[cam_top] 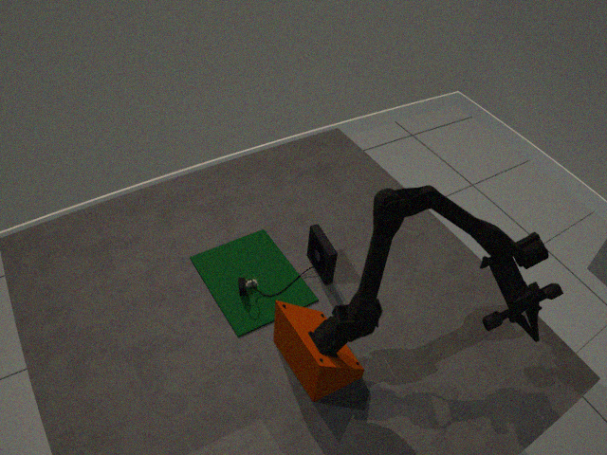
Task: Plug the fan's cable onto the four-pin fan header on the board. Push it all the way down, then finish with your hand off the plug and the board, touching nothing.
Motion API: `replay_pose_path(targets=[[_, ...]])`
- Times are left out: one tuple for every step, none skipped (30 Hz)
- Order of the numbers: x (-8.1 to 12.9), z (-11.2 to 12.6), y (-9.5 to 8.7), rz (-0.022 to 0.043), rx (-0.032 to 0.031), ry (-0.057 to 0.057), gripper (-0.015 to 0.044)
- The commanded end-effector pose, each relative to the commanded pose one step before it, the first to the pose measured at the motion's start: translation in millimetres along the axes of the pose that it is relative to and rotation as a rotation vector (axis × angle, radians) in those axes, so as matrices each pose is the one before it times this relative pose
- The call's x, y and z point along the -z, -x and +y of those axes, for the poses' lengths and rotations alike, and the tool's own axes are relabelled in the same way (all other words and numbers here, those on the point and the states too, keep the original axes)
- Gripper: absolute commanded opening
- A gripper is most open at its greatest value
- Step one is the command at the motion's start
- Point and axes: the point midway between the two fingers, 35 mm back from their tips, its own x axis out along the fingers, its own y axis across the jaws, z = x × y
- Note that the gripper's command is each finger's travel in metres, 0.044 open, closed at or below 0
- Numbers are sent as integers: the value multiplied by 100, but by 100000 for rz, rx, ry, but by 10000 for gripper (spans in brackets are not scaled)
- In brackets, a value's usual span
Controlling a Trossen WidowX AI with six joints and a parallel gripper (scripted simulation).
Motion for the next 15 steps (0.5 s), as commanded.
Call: replay_pose_path(targets=[[0,0,0,0,0,0,26],[0,0,0,0,0,0,53],[0,0,0,0,0,0,79],[0,0,0,0,0,0,105],[116,-6,5,320,5,437,131],[348,-27,17,963,45,1341,158],[581,-40,31,1604,54,2239,184],[817,-44,47,2243,31,3144,210],[1056,-36,67,2878,-36,4057,236],[1298,-10,89,3504,-159,4980,263],[1424,37,105,3802,-318,5463,289],[1431,90,109,3773,-467,5493,315],[1436,144,114,3738,-614,5522,341],[1439,198,119,3697,-759,5552,368],[1455,258,128,3704,-924,5599,394]])
